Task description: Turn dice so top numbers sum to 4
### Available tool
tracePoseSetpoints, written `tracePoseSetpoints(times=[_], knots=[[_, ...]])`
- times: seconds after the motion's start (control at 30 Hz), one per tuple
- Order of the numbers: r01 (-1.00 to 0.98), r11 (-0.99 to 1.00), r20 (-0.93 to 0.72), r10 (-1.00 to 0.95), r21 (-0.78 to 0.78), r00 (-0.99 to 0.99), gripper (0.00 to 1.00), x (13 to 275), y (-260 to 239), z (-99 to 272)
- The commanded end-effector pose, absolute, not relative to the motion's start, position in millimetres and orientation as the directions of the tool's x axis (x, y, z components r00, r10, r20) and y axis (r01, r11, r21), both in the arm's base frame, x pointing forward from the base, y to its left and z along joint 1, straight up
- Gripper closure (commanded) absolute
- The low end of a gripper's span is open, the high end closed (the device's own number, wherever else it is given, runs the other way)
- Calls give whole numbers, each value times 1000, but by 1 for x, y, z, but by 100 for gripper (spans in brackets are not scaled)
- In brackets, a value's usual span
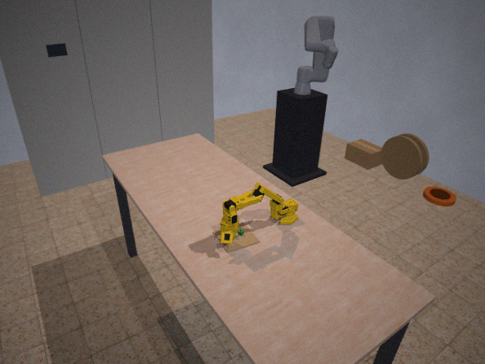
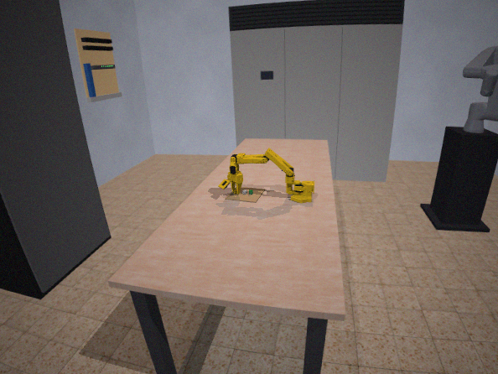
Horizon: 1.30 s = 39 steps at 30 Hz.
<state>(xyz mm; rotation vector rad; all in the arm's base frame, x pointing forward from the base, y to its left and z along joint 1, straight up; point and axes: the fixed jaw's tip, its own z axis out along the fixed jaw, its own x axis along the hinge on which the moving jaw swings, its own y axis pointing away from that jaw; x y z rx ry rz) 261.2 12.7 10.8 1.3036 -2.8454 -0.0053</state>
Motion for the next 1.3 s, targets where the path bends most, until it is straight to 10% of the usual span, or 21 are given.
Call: tracePoseSetpoints(times=[0.0,1.27], knots=[[-757,653,-20,-757,-23,-653,85,268,11,20],[-757,653,-28,-757,-31,-653,100,273,8,20]])
